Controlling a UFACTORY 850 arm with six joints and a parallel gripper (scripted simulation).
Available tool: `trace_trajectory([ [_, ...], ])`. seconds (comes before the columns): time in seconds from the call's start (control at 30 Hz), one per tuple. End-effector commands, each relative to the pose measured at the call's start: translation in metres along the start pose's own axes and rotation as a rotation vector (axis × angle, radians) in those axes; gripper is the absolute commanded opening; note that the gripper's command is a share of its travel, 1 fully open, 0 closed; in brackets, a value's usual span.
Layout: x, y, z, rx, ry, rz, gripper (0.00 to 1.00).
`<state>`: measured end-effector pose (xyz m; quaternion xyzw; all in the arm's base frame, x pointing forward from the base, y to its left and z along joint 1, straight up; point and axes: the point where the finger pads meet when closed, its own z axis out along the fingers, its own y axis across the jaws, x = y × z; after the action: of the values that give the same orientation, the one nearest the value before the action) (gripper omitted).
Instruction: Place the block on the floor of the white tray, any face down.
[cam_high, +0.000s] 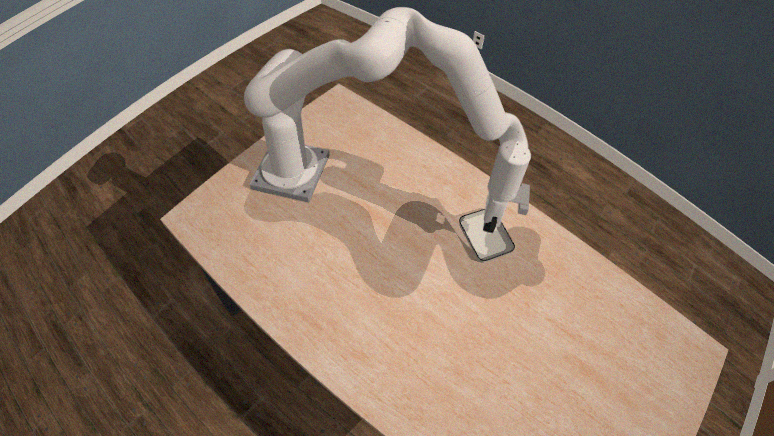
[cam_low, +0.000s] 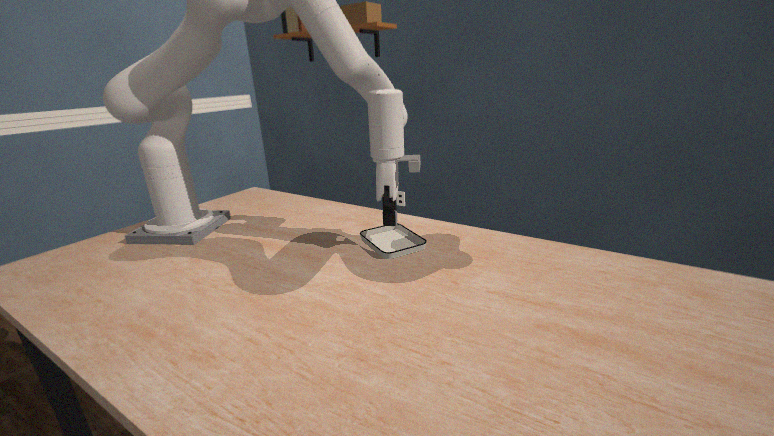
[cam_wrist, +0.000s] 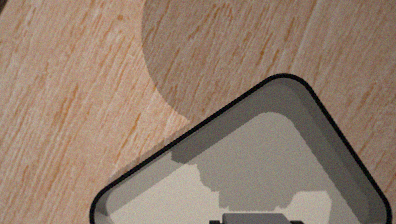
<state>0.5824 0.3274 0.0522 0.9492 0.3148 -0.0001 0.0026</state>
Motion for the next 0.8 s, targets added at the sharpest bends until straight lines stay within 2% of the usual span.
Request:
trace_trajectory([
  [0.0, 0.001, 0.0, -0.001, 0.0, 0.002, 0.0, 0.0],
  [0.33, 0.001, 0.0, 0.002, 0.0, 0.002, 0.0, 0.0],
  [0.77, 0.002, 0.0, 0.024, -0.001, 0.002, 0.0, 0.0],
])
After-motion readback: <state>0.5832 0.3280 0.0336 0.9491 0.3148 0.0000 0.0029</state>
